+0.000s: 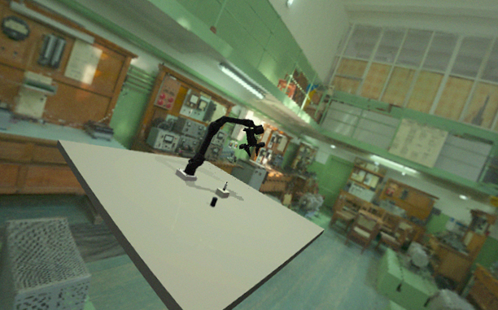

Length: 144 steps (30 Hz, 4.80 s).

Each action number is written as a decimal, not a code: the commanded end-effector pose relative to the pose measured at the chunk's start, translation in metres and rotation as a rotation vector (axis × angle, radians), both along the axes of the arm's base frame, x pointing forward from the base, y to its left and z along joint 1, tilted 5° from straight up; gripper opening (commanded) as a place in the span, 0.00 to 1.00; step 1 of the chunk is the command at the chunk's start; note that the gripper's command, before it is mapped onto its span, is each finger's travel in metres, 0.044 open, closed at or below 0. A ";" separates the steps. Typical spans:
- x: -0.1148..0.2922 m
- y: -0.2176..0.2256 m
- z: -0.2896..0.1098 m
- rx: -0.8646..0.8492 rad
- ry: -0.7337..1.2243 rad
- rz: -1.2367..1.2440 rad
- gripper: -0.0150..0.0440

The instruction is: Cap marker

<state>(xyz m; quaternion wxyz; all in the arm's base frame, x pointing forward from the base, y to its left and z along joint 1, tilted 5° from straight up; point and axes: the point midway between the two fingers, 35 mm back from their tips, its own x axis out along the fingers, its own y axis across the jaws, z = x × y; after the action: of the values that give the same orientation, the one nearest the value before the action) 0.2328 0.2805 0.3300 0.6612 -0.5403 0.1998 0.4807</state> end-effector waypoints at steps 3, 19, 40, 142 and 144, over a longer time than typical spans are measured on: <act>0.072 -0.063 -0.041 0.007 0.155 -0.366 0.66; 0.146 -0.311 -0.146 0.147 0.552 -1.362 0.66; 0.108 -0.436 -0.228 0.294 0.743 -1.838 0.66; 0.097 -0.348 -0.206 0.296 0.750 -1.836 0.25; 0.095 -0.340 -0.204 0.296 0.751 -1.836 0.25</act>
<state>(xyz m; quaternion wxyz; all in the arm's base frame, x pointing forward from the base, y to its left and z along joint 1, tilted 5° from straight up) 0.3319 -0.0714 0.1218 0.7309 0.0981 0.6733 -0.0535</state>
